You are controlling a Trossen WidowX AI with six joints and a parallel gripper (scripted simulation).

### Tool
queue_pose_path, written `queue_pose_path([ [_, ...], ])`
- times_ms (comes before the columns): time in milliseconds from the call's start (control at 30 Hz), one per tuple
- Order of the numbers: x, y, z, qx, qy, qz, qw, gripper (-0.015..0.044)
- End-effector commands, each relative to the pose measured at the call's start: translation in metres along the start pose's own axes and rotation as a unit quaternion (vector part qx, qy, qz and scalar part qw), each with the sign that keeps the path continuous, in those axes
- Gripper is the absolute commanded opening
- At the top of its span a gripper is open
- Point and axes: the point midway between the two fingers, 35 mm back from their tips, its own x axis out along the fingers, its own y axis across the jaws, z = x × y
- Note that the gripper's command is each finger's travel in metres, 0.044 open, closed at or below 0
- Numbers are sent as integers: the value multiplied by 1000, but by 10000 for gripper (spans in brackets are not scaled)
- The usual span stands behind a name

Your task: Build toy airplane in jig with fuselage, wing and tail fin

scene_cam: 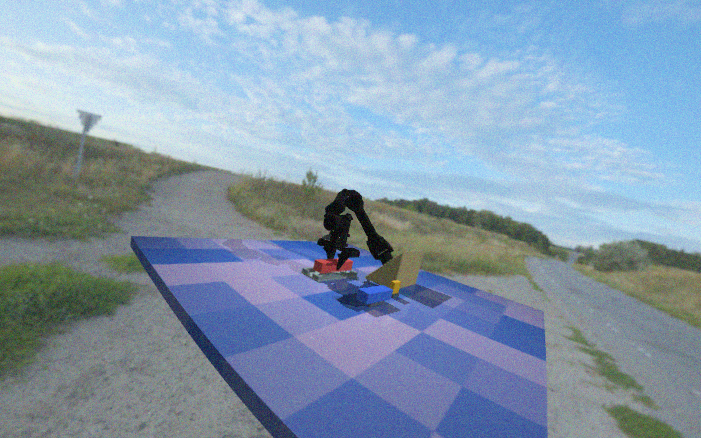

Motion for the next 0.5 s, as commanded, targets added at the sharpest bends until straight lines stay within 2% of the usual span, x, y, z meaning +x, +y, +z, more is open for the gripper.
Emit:
queue_pose_path([
  [0,0,0,0,1,0,0,1000,266],
  [233,0,0,0,1,0,0,1000,440],
  [467,-10,1,2,-2,-3,2,1000,440],
])
